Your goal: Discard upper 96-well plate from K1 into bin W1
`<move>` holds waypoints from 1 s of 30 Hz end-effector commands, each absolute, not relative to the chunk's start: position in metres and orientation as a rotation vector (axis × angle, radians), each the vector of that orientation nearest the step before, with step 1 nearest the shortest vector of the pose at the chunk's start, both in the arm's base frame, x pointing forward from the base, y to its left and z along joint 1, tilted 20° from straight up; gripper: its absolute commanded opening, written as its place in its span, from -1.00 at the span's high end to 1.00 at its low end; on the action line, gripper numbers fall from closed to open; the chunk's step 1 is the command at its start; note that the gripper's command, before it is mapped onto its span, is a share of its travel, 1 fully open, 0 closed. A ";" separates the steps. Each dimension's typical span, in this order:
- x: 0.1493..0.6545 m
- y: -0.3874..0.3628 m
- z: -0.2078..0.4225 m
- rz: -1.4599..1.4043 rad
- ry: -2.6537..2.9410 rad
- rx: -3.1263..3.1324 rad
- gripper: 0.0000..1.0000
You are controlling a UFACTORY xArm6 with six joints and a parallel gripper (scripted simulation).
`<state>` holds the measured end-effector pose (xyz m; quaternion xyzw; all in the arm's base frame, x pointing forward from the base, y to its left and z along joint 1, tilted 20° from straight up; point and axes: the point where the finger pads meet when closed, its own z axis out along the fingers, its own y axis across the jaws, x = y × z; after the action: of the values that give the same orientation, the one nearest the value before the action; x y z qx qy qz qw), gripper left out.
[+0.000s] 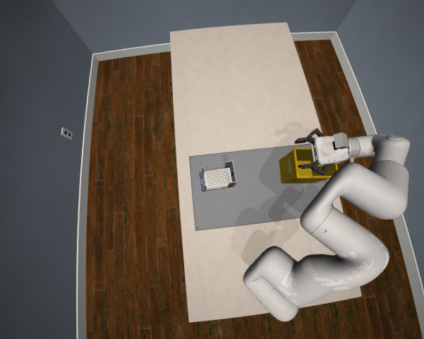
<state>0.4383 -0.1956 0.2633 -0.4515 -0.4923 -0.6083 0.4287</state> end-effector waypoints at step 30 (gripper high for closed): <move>0.462 -0.062 0.271 -0.875 -1.472 -1.489 -1.00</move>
<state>0.4613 -0.0743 0.2688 -0.5775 -0.5766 -0.3803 0.4353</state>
